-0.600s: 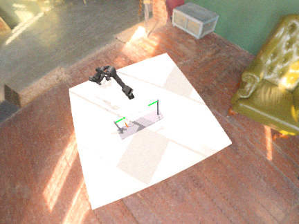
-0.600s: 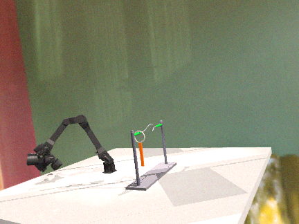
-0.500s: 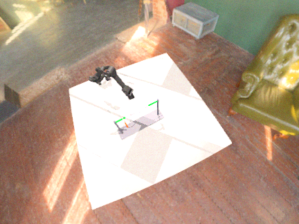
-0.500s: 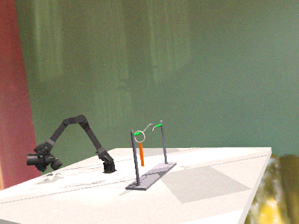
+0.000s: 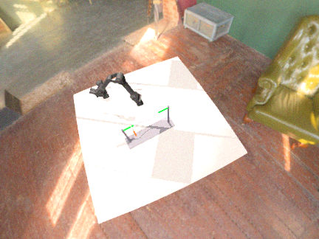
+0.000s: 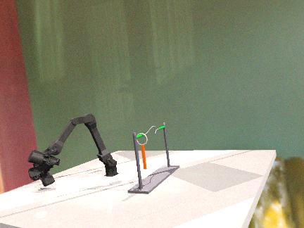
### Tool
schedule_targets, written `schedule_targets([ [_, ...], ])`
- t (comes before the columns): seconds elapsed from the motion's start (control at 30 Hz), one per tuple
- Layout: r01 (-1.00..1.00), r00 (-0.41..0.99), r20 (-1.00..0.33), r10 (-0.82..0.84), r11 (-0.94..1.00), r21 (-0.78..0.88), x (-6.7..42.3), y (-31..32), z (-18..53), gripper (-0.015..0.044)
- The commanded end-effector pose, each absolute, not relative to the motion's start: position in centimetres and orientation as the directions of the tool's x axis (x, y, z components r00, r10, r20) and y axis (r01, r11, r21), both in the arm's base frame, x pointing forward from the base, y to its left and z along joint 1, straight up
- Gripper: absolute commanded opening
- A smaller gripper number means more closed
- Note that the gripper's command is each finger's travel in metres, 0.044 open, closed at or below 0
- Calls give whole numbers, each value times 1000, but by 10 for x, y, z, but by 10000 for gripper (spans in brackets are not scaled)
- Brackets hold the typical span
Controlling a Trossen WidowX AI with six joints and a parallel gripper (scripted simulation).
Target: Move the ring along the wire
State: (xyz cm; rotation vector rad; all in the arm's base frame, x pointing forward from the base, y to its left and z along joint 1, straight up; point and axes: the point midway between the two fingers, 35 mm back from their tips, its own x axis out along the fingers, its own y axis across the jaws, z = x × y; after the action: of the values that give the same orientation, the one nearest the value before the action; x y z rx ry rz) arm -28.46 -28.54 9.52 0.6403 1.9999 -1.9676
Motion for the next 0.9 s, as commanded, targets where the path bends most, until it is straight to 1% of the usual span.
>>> schedule_targets([
  [0.0, 588, -805, -572, -156, -91, -804, -241, -337, 83, 160],
  [0.1, 667, -719, -600, -350, -105, -738, -205, -370, 81, 160],
  [0.2, 741, -605, -606, -517, -87, -665, -163, -398, 80, 160],
  [0.33, 816, -452, -605, -656, -30, -577, -115, -417, 74, 160],
  [0.43, 865, -300, -597, -744, 51, -499, -76, -426, 68, 160],
  [0.63, 898, 32, -545, -838, 263, -352, -1, -427, 60, 160],
  [0.73, 878, 195, -512, -837, 382, -290, 35, -417, 55, 160],
  [0.87, 815, 403, -458, -793, 538, -214, 79, -396, 50, 160],
])
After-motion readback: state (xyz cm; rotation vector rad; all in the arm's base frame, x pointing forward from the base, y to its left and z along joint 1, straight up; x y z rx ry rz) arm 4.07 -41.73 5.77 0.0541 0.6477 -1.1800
